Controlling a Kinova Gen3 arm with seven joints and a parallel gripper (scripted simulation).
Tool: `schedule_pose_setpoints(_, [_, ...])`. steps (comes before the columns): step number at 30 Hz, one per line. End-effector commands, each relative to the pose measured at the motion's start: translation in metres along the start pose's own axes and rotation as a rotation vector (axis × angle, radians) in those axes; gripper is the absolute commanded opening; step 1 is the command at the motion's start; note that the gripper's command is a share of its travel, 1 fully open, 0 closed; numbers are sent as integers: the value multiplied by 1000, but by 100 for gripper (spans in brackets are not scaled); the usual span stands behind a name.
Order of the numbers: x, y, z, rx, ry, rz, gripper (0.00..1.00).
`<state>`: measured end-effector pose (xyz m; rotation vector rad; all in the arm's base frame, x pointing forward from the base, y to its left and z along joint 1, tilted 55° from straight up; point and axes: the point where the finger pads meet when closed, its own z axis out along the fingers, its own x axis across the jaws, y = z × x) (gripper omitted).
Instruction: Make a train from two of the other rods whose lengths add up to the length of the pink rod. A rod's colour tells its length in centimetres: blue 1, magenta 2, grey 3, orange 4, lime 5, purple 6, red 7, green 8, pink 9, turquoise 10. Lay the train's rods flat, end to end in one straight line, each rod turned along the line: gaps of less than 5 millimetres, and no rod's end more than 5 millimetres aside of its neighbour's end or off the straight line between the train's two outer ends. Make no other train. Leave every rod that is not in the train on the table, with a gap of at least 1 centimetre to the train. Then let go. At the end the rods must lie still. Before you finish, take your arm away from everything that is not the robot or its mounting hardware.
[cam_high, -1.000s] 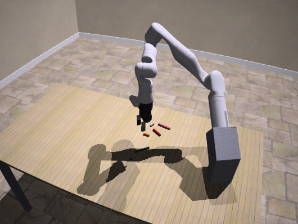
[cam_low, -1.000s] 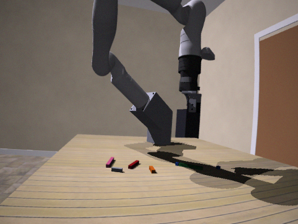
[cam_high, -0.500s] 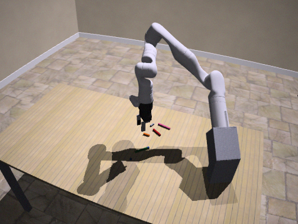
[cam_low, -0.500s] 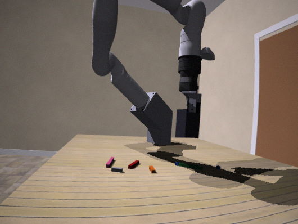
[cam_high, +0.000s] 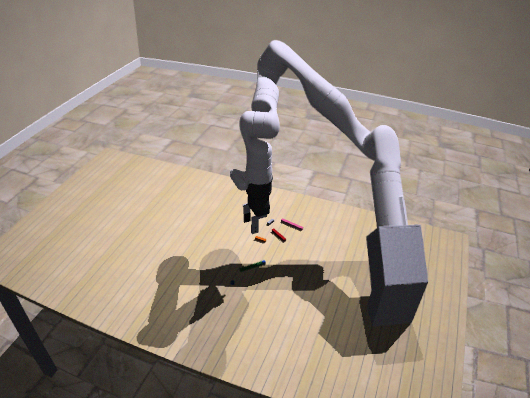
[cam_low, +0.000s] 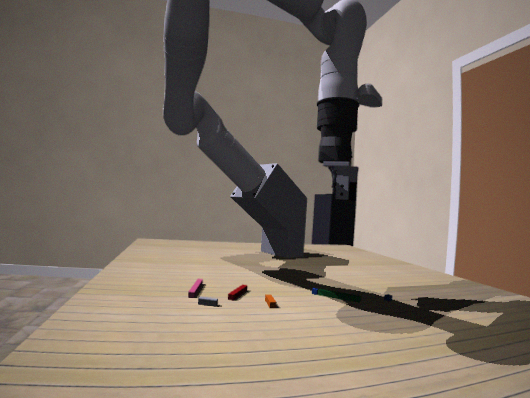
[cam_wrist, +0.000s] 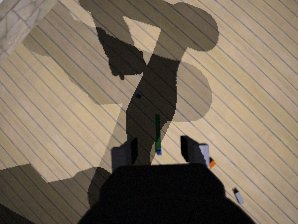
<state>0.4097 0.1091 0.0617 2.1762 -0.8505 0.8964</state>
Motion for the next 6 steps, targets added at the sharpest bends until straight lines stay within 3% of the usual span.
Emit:
schedule_pose_setpoints(1, [0, 0, -1, 2, 0, 0, 100])
schedule_pose_setpoints(6, [0, 0, -1, 2, 0, 0, 100])
